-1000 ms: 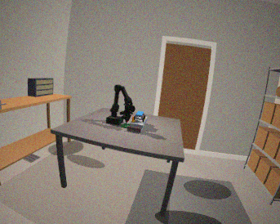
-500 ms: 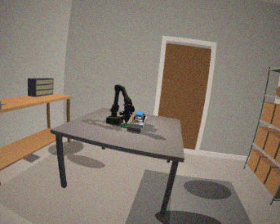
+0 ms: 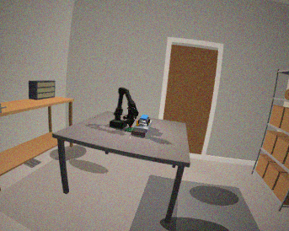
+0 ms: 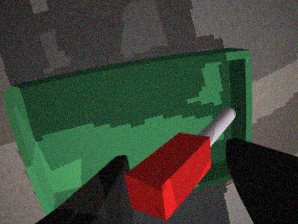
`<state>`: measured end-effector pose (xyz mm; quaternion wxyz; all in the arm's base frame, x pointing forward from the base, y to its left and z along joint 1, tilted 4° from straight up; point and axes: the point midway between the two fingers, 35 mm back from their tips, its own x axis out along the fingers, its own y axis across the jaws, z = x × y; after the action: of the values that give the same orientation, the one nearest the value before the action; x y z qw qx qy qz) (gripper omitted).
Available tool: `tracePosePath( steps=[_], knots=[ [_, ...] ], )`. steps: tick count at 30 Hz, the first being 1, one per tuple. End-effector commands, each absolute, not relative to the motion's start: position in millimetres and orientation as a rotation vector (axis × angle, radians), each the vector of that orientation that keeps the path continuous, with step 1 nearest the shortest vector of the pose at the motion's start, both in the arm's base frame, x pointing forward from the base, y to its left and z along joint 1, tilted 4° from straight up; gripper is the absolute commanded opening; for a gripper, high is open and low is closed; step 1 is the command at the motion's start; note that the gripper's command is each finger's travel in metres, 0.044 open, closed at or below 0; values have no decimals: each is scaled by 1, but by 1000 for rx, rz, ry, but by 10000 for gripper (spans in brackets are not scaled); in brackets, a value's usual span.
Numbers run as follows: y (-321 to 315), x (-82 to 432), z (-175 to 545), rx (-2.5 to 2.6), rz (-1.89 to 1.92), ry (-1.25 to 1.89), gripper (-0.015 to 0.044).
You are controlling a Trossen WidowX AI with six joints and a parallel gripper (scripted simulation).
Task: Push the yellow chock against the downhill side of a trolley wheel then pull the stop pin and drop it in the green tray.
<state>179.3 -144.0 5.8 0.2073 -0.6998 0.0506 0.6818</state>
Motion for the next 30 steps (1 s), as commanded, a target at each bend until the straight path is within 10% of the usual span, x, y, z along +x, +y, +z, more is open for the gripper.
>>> tracePosePath(
  steps=[1,30],
  knots=[
    [-146,179,4,-1951,1905,138,190],
    [-157,175,-6,-1951,1906,139,190]
  ],
)
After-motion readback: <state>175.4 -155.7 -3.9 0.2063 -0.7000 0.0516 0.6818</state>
